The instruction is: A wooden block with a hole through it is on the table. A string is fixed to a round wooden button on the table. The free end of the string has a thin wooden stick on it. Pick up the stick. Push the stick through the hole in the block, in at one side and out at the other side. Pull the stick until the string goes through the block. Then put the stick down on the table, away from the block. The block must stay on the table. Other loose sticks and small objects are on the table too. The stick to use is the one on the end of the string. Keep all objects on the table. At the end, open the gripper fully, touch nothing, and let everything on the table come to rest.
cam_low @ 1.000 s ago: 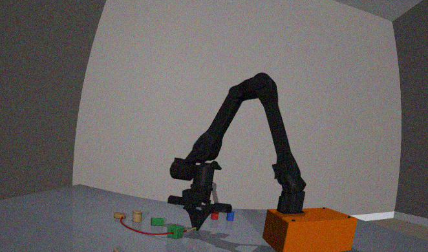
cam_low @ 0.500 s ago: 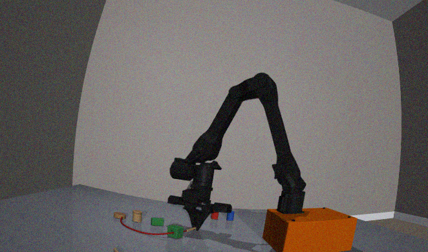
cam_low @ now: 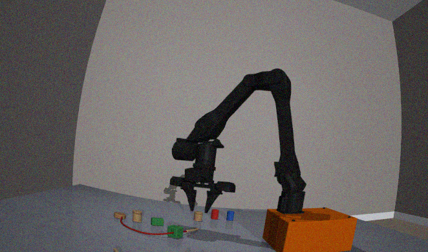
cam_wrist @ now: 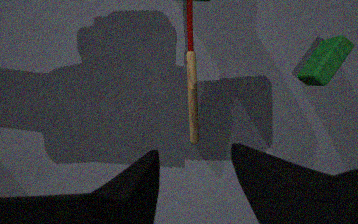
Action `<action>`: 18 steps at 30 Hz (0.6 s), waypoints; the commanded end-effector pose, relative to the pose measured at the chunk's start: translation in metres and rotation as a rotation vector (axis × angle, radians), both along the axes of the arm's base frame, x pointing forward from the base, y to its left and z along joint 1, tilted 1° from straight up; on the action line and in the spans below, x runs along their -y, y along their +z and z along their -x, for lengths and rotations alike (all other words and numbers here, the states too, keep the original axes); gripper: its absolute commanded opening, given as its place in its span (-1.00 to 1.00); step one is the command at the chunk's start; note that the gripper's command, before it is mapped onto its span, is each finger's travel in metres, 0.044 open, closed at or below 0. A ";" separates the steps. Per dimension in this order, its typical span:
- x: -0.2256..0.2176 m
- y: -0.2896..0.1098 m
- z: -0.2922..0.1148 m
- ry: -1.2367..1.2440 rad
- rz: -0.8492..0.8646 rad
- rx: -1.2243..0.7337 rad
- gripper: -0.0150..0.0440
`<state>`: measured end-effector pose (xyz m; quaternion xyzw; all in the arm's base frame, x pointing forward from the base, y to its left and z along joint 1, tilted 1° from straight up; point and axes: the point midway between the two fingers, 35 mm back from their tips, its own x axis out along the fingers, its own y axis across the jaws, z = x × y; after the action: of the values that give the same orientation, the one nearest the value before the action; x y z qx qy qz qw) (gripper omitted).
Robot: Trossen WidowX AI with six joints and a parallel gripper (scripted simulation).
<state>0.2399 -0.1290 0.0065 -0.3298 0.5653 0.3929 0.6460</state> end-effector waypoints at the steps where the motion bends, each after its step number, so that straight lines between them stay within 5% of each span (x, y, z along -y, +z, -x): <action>1: 0.000 0.017 0.000 0.002 0.001 0.004 0.22; 3: 0.000 0.017 0.000 0.002 0.001 0.004 0.22; 12: 0.001 0.033 -0.001 -0.001 0.005 0.007 1.00; 18: 0.001 0.043 0.000 -0.001 0.004 0.007 1.00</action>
<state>0.2385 -0.1286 0.0425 -0.3294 0.5656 0.3924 0.6463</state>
